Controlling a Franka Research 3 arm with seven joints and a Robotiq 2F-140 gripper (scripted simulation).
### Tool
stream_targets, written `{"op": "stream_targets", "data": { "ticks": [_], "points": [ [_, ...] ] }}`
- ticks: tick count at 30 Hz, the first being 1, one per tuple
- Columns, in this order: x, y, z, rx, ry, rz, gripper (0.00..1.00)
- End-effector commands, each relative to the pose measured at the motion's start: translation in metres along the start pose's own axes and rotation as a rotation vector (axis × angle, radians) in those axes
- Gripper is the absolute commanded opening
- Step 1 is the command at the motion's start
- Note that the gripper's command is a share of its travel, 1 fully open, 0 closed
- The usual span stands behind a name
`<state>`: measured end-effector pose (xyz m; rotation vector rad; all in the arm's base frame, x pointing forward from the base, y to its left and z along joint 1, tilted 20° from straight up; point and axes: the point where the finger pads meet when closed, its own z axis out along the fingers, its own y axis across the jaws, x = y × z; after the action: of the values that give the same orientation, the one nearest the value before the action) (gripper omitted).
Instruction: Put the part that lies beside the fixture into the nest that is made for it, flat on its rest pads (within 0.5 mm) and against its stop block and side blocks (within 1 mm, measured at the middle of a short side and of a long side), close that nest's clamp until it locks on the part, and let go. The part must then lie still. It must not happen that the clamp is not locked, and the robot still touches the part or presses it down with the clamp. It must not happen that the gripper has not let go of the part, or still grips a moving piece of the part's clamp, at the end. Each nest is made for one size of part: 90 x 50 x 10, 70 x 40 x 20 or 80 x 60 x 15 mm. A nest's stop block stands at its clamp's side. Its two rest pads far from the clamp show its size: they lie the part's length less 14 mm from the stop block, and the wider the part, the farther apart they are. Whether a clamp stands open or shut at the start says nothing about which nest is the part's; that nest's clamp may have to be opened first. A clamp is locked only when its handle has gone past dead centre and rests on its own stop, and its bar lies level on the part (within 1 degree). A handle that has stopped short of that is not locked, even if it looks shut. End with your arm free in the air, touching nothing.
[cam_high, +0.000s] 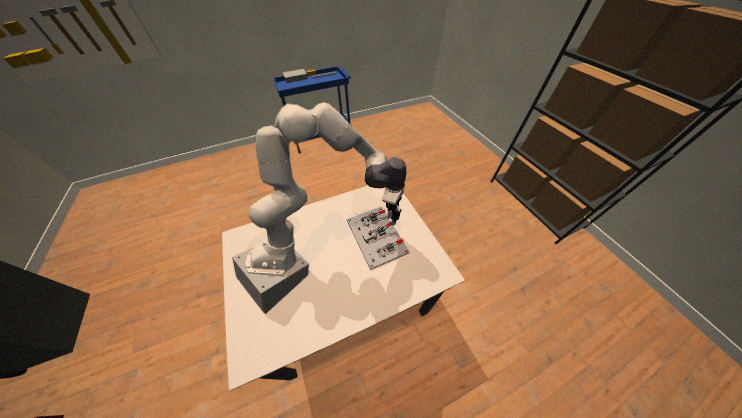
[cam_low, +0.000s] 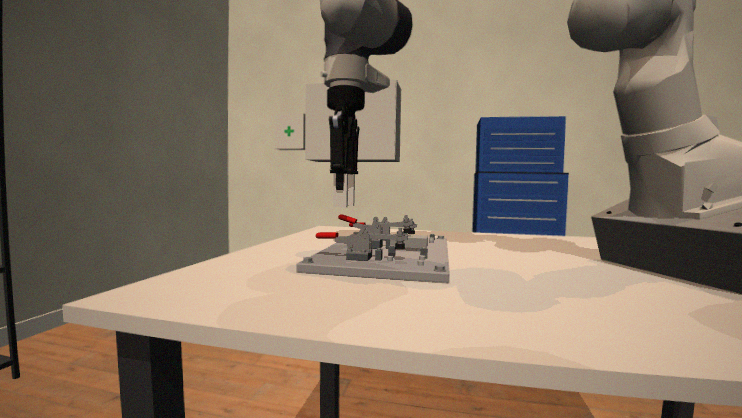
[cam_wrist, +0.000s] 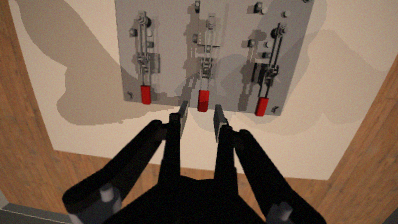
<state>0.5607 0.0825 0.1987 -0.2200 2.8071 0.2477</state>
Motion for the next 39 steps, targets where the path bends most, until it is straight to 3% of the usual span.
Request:
{"op": "stream_targets", "data": {
  "ticks": [1, 8, 9, 39],
  "points": [
    [0.0021, 0.0013, 0.0000, -0.006, 0.006, -0.022, 0.28],
    [0.0021, 0.0013, 0.0000, -0.006, 0.006, -0.022, 0.28],
    [0.0021, 0.0013, 0.0000, -0.006, 0.006, -0.022, 0.00],
    [0.0021, 0.0013, 0.0000, -0.006, 0.006, -0.022, 0.00]
  ]
}}
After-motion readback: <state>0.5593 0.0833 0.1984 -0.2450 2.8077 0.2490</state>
